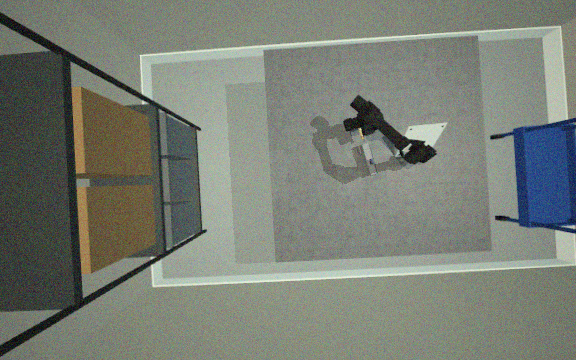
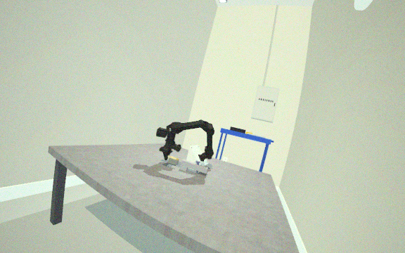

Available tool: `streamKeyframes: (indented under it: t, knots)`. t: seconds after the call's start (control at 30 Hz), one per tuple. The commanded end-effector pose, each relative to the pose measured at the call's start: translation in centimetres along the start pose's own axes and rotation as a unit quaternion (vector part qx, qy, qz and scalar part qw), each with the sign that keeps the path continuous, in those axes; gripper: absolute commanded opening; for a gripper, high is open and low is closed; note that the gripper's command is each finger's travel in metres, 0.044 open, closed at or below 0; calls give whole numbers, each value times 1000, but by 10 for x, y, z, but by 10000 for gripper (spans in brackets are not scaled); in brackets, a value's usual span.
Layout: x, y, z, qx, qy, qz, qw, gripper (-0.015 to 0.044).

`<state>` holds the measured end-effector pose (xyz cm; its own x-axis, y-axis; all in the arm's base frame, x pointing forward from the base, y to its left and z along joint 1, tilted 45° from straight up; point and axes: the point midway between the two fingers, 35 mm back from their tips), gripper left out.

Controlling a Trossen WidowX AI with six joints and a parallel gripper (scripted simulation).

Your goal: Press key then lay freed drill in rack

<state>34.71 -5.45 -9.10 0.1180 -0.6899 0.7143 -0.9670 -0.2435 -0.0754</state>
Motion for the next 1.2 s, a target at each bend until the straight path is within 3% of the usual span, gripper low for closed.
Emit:
streamKeyframes:
  t: [0.0,1.17]
  knots:
    - [3,0,0,2,1,0,1000,0]
    - [20,-1,-4,2,2,0,1000,0]
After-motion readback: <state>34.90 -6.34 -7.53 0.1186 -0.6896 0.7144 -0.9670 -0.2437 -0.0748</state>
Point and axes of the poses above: the point midway between the two fingers, 35 mm back from their tips, its own x axis back along the fingers, its own y axis across the jaws, z = x × y, and after that the axes turned 8 degrees about -x, right-handed
